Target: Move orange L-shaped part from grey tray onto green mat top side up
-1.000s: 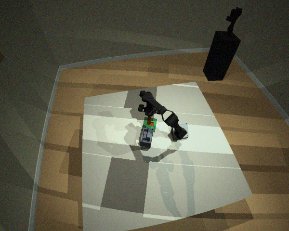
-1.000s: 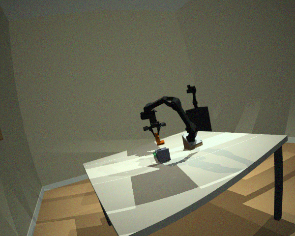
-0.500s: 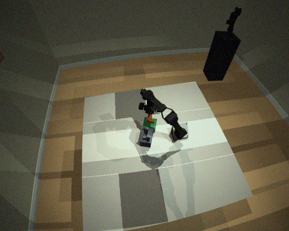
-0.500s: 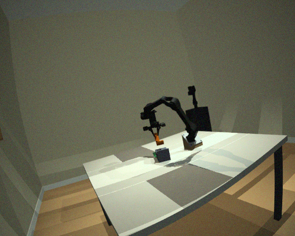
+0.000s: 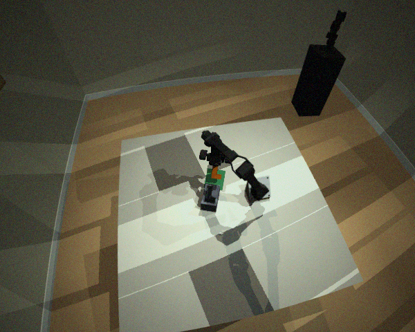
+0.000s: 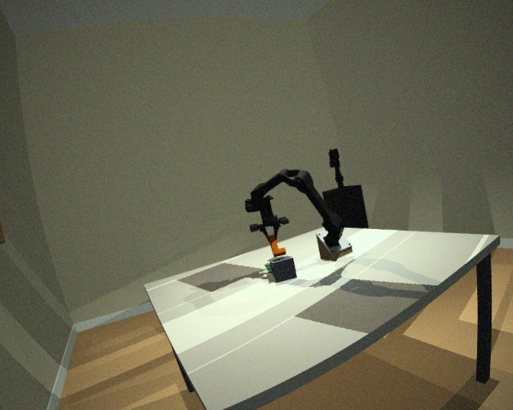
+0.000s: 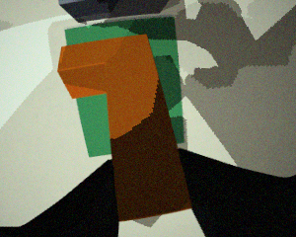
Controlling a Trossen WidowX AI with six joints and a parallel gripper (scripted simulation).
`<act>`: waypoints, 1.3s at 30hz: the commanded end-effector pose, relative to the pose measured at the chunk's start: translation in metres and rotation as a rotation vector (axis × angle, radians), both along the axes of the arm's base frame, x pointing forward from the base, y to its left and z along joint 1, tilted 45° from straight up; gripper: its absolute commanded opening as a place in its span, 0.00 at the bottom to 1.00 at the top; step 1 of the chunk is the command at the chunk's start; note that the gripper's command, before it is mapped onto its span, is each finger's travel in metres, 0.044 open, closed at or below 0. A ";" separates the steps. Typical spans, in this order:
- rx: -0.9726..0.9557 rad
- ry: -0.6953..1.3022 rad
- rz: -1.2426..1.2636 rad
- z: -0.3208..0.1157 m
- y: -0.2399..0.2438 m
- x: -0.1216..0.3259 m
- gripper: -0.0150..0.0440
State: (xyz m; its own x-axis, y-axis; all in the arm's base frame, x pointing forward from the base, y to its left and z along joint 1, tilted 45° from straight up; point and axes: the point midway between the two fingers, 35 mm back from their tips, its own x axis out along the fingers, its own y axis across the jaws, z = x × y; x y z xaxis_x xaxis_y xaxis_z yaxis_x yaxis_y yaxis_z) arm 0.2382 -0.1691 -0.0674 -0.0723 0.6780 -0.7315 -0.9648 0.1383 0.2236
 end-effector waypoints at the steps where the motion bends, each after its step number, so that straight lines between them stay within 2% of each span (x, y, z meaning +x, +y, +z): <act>1: 0.009 0.006 -0.003 -0.005 0.008 -0.002 0.25; 39: 0.011 0.005 -0.003 -0.038 0.039 -0.005 0.25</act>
